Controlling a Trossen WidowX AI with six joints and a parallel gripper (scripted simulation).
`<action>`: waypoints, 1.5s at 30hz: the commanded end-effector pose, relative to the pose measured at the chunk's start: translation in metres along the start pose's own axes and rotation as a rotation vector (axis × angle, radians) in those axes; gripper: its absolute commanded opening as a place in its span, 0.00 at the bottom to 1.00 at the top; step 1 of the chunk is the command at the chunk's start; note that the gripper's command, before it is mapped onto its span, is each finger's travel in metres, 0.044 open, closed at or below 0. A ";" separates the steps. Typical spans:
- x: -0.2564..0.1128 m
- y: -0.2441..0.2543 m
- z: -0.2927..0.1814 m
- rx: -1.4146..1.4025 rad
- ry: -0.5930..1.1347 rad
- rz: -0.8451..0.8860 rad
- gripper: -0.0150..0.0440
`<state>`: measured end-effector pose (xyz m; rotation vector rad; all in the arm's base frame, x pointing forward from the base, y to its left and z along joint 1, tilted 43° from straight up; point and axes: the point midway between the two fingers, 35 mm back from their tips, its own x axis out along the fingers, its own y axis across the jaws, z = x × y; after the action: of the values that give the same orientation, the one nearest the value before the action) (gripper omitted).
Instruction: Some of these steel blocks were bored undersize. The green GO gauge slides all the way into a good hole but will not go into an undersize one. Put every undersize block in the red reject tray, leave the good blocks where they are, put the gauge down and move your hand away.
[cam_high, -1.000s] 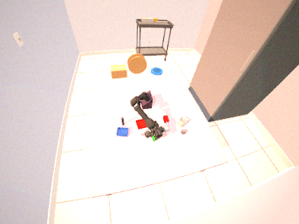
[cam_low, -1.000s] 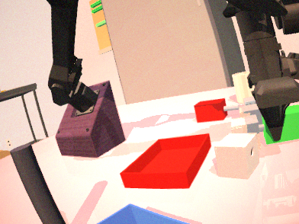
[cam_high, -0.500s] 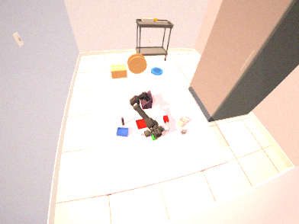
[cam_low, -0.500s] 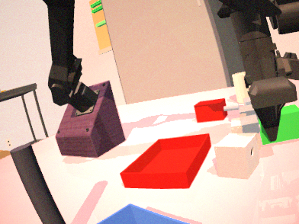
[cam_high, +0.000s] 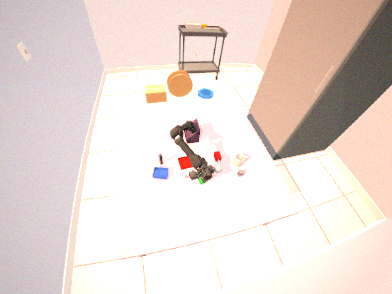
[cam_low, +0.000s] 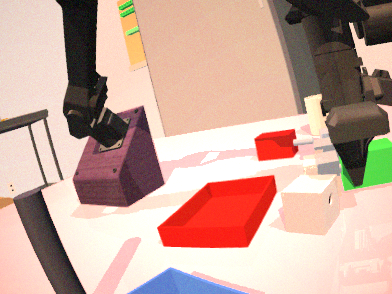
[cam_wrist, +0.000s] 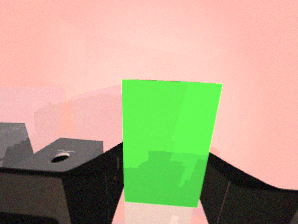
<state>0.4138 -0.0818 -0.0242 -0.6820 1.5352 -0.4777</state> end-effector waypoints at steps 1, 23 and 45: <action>-0.001 0.000 0.003 -0.003 -0.002 -0.001 0.25; -0.001 0.000 0.016 -0.008 -0.002 -0.004 0.25; -0.001 0.000 0.029 -0.007 -0.006 -0.003 0.25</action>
<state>0.4386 -0.0793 -0.0274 -0.6857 1.5375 -0.4744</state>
